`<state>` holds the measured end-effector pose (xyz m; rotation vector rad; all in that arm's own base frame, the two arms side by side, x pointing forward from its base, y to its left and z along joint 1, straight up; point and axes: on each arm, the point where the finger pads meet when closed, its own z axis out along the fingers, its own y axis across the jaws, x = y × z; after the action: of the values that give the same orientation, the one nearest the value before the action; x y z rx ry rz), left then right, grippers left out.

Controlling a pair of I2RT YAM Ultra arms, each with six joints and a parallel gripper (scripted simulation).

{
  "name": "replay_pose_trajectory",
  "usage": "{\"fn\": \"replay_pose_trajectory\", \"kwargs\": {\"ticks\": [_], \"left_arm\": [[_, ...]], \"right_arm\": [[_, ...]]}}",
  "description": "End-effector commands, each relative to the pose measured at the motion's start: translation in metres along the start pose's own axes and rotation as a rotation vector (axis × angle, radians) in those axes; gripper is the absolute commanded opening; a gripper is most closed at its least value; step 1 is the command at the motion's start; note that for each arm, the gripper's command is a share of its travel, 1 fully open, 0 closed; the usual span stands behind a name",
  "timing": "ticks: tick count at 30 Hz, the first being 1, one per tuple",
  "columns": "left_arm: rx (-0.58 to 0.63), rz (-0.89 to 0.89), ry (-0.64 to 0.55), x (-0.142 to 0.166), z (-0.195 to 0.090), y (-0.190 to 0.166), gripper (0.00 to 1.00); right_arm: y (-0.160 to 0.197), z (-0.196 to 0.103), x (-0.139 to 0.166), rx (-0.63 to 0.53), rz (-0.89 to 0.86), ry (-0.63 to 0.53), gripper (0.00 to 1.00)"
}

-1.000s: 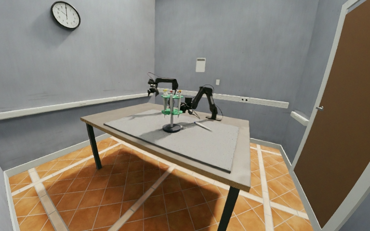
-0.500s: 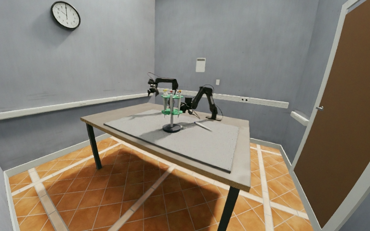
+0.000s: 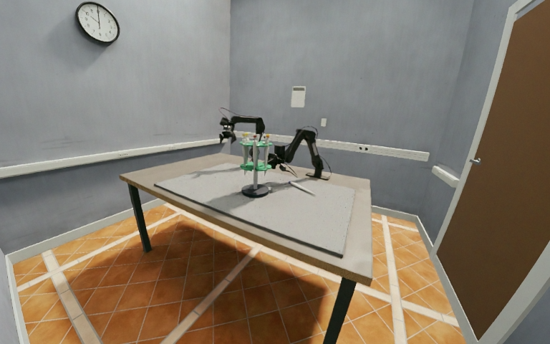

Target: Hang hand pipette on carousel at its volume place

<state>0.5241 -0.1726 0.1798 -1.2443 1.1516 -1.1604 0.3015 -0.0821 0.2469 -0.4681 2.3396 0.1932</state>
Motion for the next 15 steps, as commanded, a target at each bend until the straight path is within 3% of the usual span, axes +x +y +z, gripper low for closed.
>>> {"fn": "replay_pose_trajectory", "kwargs": {"ticks": [1,9,15], "left_arm": [[0.011,-0.003,0.005,0.001,0.001,-0.007,0.00],[0.011,-0.003,0.005,0.001,0.001,-0.007,0.00],[0.021,0.001,0.138,-0.010,-0.001,-0.011,0.00]], "right_arm": [[-0.004,-0.003,-0.006,0.007,-0.010,-0.028,1.00],[-0.004,-0.003,-0.006,0.007,-0.010,-0.028,1.00],[-0.004,-0.003,-0.006,0.007,-0.010,-0.028,1.00]]}}
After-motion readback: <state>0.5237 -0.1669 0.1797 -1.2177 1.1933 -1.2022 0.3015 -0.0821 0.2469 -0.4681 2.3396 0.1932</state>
